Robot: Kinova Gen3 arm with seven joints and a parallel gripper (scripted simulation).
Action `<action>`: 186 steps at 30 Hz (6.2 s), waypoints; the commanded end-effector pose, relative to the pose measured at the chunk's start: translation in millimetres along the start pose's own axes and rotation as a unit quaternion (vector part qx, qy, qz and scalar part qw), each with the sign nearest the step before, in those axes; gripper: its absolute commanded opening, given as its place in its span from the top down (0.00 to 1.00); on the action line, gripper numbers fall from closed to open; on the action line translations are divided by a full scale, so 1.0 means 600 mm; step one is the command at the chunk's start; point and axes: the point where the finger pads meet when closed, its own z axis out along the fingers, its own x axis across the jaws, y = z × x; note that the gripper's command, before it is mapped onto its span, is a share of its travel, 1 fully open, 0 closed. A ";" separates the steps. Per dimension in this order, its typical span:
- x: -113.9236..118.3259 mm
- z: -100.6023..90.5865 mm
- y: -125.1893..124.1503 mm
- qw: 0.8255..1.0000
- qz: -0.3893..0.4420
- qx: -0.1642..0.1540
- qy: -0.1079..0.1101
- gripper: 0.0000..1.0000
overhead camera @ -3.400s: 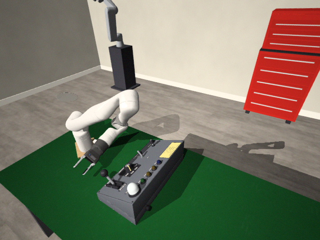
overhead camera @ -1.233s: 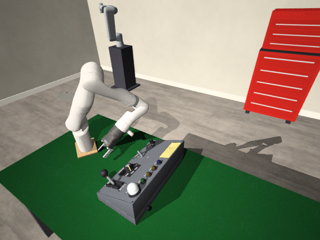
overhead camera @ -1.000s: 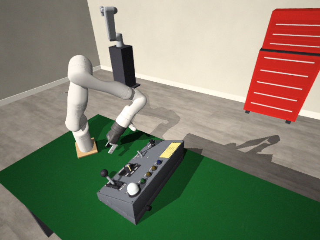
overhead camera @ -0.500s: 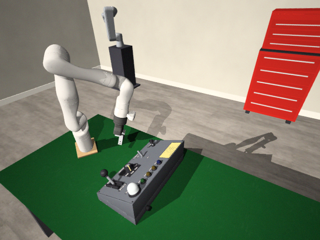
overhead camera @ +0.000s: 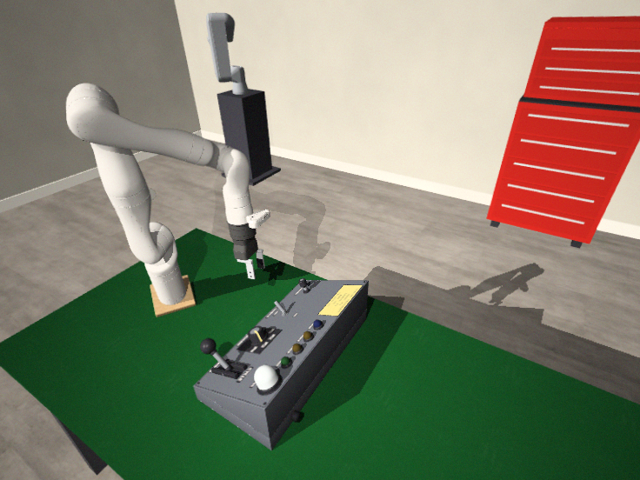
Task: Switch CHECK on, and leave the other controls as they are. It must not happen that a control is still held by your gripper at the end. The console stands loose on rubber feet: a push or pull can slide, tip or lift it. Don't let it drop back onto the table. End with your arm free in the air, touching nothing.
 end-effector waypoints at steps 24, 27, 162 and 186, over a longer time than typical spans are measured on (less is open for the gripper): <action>-0.067 -0.015 -0.025 0.985 0.129 0.111 -0.033 0.00; -0.071 -0.015 -0.027 0.983 0.138 0.119 -0.032 0.00; 0.152 -0.024 -0.041 0.970 0.178 0.165 0.011 0.00; 0.290 0.004 0.044 0.970 0.182 0.154 -0.039 0.00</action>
